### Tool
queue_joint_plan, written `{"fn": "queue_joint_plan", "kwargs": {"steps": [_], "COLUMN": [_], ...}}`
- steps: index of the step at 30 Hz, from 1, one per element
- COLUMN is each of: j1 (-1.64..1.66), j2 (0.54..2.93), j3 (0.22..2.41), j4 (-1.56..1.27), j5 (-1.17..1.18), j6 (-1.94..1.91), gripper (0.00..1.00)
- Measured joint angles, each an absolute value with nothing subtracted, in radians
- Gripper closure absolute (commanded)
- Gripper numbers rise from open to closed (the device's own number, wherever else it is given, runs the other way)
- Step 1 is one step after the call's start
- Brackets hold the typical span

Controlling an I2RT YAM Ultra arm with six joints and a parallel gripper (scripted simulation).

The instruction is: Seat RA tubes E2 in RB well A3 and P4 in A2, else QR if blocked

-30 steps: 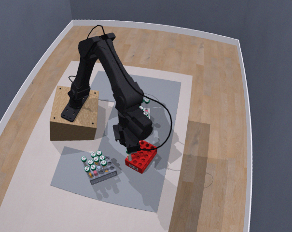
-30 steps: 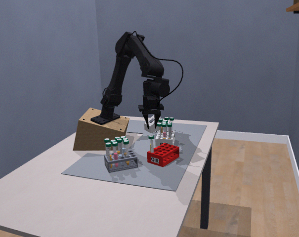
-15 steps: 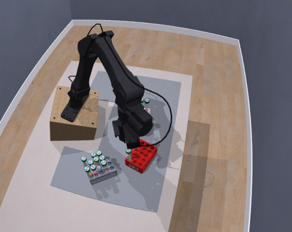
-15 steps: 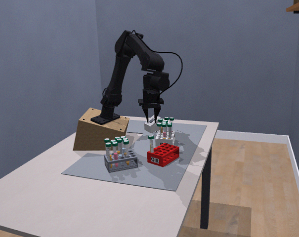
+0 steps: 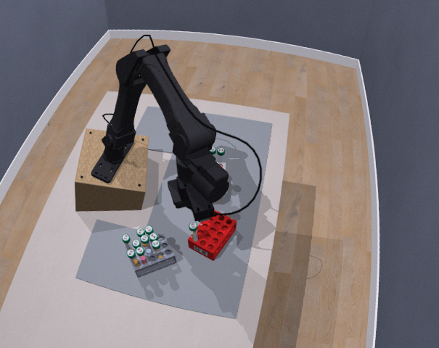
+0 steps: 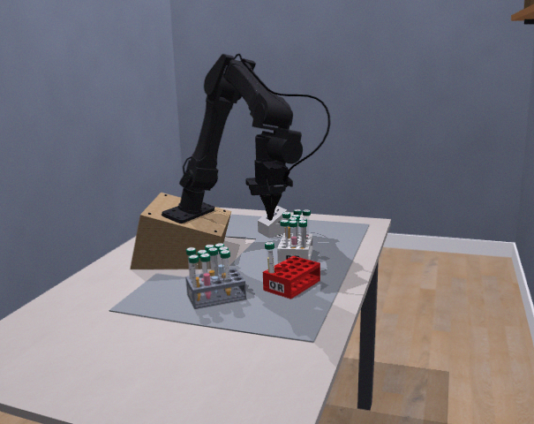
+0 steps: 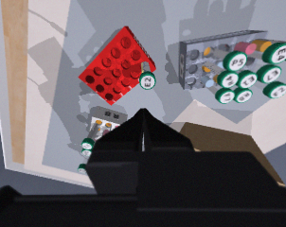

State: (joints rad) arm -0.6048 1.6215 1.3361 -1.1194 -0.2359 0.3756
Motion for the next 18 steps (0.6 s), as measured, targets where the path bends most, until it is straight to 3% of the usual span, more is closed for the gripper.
{"fn": "queue_joint_plan", "kwargs": {"steps": [18], "j1": [-0.51], "j2": [1.457], "j3": [1.102], "j4": [-1.047], "j5": [-0.22], "j6": [-0.036], "gripper": [1.0]}}
